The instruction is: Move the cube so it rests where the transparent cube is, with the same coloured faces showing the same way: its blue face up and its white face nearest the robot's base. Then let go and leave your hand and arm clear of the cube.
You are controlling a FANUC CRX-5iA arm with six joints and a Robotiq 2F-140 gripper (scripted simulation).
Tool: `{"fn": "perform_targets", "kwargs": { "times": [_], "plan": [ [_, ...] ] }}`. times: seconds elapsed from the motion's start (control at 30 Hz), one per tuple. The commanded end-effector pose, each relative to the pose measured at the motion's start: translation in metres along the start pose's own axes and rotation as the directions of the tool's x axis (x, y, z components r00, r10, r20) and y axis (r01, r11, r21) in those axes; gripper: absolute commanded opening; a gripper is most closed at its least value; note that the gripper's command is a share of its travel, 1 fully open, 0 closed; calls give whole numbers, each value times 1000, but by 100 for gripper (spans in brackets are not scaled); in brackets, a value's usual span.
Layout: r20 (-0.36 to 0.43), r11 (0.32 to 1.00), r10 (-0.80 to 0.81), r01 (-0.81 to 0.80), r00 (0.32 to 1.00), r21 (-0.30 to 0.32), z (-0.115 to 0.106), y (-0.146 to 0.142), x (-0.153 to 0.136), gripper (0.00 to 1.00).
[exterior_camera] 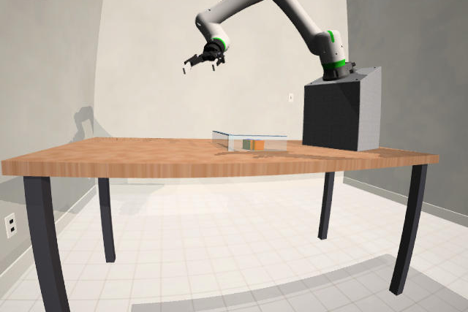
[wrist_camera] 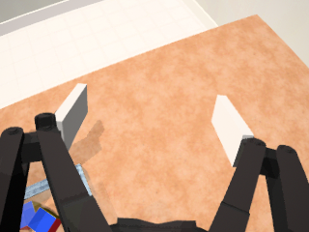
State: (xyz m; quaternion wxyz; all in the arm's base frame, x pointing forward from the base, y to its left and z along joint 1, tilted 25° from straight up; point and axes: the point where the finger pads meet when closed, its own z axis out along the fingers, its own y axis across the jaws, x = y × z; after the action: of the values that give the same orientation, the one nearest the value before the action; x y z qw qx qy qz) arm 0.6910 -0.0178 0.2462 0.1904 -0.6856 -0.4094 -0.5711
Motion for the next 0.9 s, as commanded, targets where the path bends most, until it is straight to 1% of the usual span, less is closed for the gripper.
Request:
{"fn": "perform_targets", "kwargs": {
  "times": [0.0, 0.57, 0.73, 0.87],
  "plan": [
    [0, 1000, 0, 0, 1000, 0, 0, 0, 0, 41],
    [5, 1000, 1, -1, 1000, 1, 1, -1, -2, 41],
    [35, 1000, 8, -8, 999, 13, 5, -9, -13, 41],
    [87, 999, 16, -19, 996, 33, 12, -24, -33, 41]
  ]
}}
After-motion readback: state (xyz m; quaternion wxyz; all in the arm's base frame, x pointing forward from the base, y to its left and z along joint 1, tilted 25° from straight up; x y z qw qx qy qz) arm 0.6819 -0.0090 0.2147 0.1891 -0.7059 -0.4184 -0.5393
